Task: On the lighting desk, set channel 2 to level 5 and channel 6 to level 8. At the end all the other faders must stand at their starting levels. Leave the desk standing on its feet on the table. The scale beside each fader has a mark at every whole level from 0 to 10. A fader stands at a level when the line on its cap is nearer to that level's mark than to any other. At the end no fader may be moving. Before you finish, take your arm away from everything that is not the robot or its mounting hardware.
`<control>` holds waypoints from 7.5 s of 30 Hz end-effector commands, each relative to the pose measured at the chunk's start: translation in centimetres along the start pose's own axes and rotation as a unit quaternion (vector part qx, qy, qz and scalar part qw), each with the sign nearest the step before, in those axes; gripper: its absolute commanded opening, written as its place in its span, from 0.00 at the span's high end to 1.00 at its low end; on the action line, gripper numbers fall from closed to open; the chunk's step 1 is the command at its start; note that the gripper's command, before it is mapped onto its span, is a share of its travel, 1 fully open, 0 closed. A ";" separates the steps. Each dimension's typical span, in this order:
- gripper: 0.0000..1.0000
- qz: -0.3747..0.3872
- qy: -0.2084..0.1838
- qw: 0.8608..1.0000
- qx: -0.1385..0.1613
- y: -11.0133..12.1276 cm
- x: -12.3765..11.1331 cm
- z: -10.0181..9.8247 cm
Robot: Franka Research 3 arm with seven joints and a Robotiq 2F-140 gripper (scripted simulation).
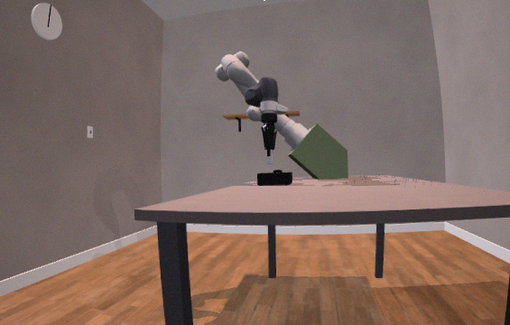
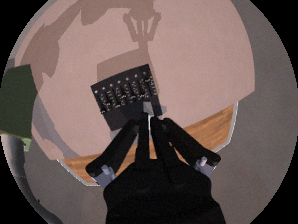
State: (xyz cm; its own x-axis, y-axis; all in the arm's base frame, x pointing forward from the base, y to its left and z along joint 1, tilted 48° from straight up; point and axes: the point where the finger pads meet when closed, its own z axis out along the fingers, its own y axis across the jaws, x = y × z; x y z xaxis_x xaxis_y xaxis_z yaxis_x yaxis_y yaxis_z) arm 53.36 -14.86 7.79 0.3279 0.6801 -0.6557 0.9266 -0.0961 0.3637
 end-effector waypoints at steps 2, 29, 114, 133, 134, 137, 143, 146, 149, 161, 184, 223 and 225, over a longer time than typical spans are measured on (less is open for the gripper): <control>1.00 -0.131 -0.003 0.991 0.037 0.0 -0.3 0.0; 1.00 -0.137 -0.003 0.990 0.037 0.0 -0.4 0.8; 1.00 -0.137 -0.003 0.990 0.037 0.1 -0.3 2.5; 1.00 -0.137 -0.003 0.990 0.037 0.1 -0.3 2.5; 1.00 -0.137 -0.003 0.990 0.037 0.1 -0.3 2.5; 1.00 -0.137 -0.003 0.990 0.037 0.1 -0.3 2.5; 1.00 -0.137 -0.003 0.990 0.037 0.1 -0.3 2.5; 1.00 -0.137 -0.003 0.990 0.037 0.1 -0.3 2.5; 1.00 -0.137 -0.003 0.990 0.037 0.1 -0.3 2.5; 1.00 -0.137 -0.003 0.990 0.037 0.1 -0.3 2.5; 1.00 -0.137 -0.003 0.990 0.037 0.1 -0.2 2.5; 1.00 -0.137 -0.003 0.990 0.037 0.0 -0.3 3.1; 1.00 -0.137 -0.003 0.990 0.037 0.0 -0.3 3.2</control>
State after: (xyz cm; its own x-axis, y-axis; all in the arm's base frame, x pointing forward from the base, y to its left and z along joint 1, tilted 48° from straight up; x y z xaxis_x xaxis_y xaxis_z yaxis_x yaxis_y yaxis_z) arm 53.72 -17.27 6.00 0.0657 0.6813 -0.7290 0.9921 0.0338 0.1210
